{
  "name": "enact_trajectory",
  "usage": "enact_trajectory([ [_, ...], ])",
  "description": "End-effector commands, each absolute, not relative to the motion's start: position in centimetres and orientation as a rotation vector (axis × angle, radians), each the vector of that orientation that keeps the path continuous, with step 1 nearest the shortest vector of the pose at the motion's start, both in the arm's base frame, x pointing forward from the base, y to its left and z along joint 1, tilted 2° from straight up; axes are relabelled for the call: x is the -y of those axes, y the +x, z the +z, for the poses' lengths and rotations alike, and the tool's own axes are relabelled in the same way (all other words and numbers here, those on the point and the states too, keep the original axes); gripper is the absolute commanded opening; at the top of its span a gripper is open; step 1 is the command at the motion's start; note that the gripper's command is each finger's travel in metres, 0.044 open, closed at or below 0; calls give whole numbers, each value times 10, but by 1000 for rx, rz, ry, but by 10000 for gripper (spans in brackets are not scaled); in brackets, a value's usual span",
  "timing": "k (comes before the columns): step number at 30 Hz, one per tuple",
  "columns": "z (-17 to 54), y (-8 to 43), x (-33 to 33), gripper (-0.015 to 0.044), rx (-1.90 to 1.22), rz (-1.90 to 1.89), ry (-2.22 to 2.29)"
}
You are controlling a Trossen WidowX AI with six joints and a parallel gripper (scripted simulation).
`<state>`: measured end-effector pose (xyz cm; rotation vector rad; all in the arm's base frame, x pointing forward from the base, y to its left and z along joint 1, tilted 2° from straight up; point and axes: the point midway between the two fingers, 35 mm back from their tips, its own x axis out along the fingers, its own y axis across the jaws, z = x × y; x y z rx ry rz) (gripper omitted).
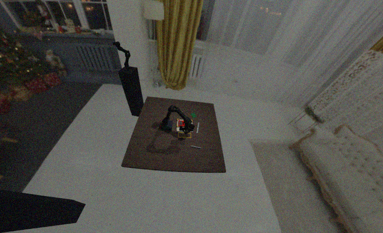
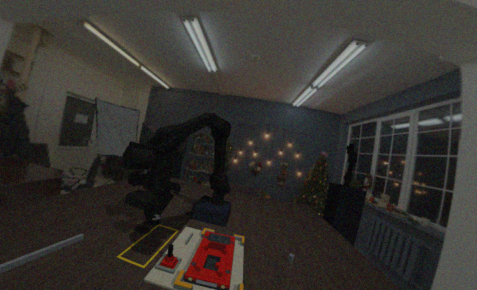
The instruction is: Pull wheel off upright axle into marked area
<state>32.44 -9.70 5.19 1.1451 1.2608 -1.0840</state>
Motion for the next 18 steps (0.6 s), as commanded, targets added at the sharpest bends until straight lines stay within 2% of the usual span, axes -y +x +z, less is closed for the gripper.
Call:
enact_trajectory([
  [1,27,322,96,0,-1281,-1093,1138],
  [8,-18,320,94,0,-1282,-1093,1138],
  [13,-22,320,94,0,-1282,-1093,1138],
  [18,-18,320,94,131,-1283,-1091,1138],
])
